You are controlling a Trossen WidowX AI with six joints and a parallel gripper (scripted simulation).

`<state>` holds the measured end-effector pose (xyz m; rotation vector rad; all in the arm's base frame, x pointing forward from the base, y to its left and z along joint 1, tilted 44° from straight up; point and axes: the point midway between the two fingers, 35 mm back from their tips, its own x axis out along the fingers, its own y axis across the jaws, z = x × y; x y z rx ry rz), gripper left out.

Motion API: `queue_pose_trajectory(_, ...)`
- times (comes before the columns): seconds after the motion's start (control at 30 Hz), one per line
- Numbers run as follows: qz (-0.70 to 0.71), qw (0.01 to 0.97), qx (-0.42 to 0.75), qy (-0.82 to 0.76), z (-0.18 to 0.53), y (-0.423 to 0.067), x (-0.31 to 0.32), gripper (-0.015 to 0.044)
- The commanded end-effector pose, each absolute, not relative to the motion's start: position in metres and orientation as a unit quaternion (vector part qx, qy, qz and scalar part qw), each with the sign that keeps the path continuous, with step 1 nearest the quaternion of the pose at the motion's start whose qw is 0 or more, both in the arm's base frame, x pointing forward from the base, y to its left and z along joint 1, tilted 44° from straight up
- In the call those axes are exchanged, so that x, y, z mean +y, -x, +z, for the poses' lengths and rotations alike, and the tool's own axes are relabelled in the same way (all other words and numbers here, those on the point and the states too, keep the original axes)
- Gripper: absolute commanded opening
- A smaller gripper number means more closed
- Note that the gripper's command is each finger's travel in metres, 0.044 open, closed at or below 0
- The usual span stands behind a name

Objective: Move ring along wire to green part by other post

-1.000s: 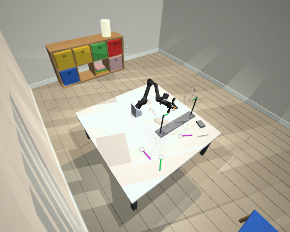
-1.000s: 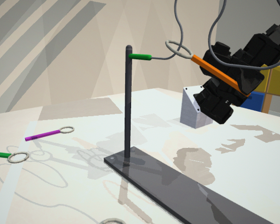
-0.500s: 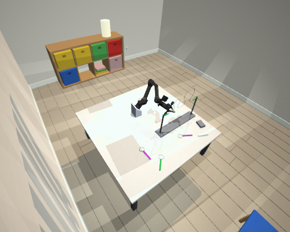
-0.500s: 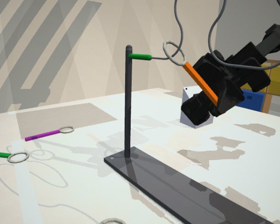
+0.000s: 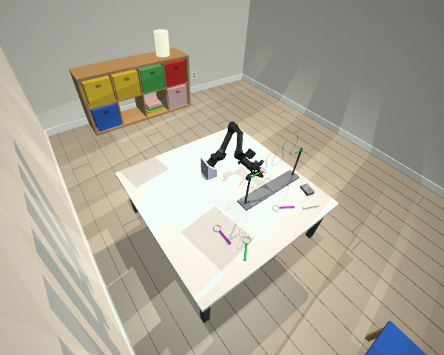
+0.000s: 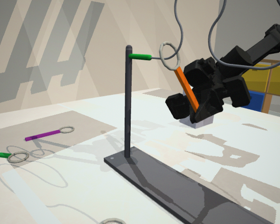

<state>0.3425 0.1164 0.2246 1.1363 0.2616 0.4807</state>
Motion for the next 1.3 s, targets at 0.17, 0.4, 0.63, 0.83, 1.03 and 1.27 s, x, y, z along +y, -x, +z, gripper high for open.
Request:
queue_pose_trajectory(0.17,0.21,0.85,0.136,-0.464,0.197,-0.345,0.104,-0.015)
queue_pose_trajectory(0.4,0.201,0.873,0.141,-0.421,0.182,-0.347,0.092,-0.015)
queue_pose_trajectory(0.63,0.194,0.889,0.144,-0.389,0.17,-0.349,0.081,-0.015)
queue_pose_trajectory(0.83,0.191,0.895,0.145,-0.377,0.164,-0.35,0.075,-0.015)
queue_pose_trajectory(1.03,0.189,0.897,0.146,-0.371,0.158,-0.351,0.07,-0.015)
queue_pose_trajectory(1.27,0.189,0.898,0.146,-0.369,0.153,-0.352,0.064,-0.015)
